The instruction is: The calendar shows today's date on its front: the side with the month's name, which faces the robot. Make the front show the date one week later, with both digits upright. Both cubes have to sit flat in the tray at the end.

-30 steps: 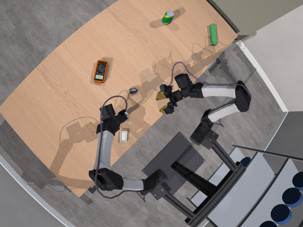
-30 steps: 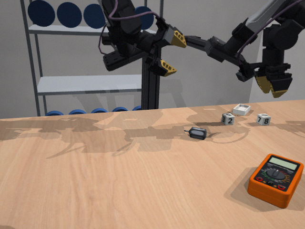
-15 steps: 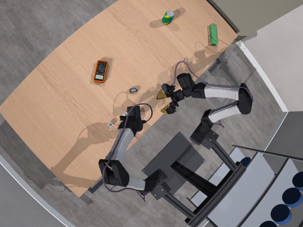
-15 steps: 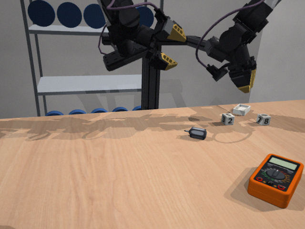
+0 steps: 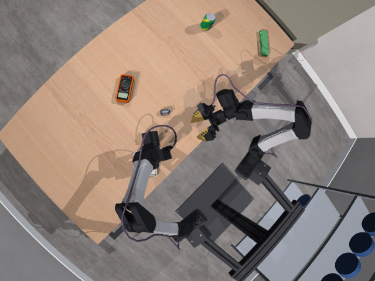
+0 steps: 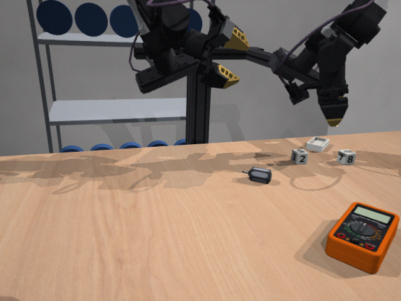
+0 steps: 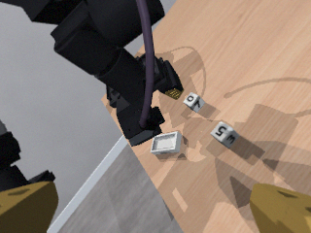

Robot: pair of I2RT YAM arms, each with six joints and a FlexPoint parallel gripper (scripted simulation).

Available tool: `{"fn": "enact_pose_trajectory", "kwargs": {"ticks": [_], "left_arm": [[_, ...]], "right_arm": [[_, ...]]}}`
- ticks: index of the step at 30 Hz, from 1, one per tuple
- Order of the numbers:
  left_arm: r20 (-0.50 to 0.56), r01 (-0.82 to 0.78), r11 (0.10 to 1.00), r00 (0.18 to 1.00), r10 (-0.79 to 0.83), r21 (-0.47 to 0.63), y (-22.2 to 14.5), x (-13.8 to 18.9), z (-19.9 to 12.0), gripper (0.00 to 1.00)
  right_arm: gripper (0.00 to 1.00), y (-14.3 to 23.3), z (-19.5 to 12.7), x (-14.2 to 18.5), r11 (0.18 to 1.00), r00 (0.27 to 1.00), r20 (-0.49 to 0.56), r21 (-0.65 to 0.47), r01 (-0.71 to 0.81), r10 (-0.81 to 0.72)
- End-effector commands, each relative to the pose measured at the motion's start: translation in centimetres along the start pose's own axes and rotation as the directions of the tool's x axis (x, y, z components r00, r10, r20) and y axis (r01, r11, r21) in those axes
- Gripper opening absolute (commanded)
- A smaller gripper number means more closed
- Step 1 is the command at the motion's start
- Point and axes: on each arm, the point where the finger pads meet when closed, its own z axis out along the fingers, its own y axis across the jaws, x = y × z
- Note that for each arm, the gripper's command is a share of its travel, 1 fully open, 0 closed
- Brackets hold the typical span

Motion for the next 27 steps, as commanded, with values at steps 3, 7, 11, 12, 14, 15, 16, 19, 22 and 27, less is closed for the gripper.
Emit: {"fn": "enact_pose_trajectory", "kwargs": {"ticks": [3, 7, 11, 12, 14, 15, 16, 19, 22, 27], "left_arm": [[0.194, 0.19, 0.973, 0.958, -0.212, 0.129, 0.2, 0.8, -0.5, 0.61], [0.306, 0.342, 0.906, 0.86, -0.409, 0.25, 0.8, 2.7, 0.1, 0.61], [0.382, 0.435, 0.817, 0.731, -0.566, 0.378, 1.0, 3.9, 0.6, 0.61], [0.397, 0.454, 0.791, 0.692, -0.603, 0.41, 1.0, 4.3, 0.7, 0.61], [0.418, 0.488, 0.735, 0.61, -0.673, 0.47, 1.2, 5.2, 0.9, 0.61], [0.427, 0.5, 0.705, 0.566, -0.706, 0.503, 1.3, 5.6, 0.9, 0.61], [0.432, 0.512, 0.674, 0.52, -0.736, 0.533, 1.4, 6.0, 1.0, 0.61], [0.439, 0.512, 0.645, 0.474, -0.763, 0.567, 1.5, 6.1, 0.9, 0.61], [0.431, 0.525, 0.519, 0.29, -0.854, 0.675, 1.8, 7.9, 1.4, 0.61], [0.376, 0.493, 0.345, 0.039, -0.926, 0.798, 2.2, 10.4, 2.3, 0.61]], "right_arm": [[1.0, -0.4, 0.3, -2.2, 1.0, 0.999, 0.035, 0.012, 0.02, -0.02], [1.0, -0.5, 0.9, -2.8, 1.0, 0.999, 0.042, 0.011, 0.013, -0.014], [1.0, -0.6, 1.3, -3.2, 1.0, 0.999, 0.047, 0.011, 0.007, -0.008], [1.0, -0.7, 1.4, -3.3, 1.0, 0.999, 0.048, 0.011, 0.006, -0.007], [1.0, -0.7, 1.6, -3.5, 1.0, 0.999, 0.05, 0.011, 0.004, -0.004], [1.0, -0.7, 1.7, -3.6, 1.0, 0.999, 0.051, 0.012, 0.002, -0.003], [1.0, -0.8, 1.8, -3.7, 1.0, 0.999, 0.052, 0.012, 0.001, -0.002], [1.0, -0.8, 1.8, -3.7, 1.0, 0.999, 0.053, 0.012, 0.0, -0.001], [1.0, -0.9, 2.1, -4.0, 1.0, 0.998, 0.056, 0.012, -0.004, 0.003], [1.0, -0.9, 2.6, -4.3, 1.0, 0.998, 0.06, 0.013, -0.009, 0.008]]}}
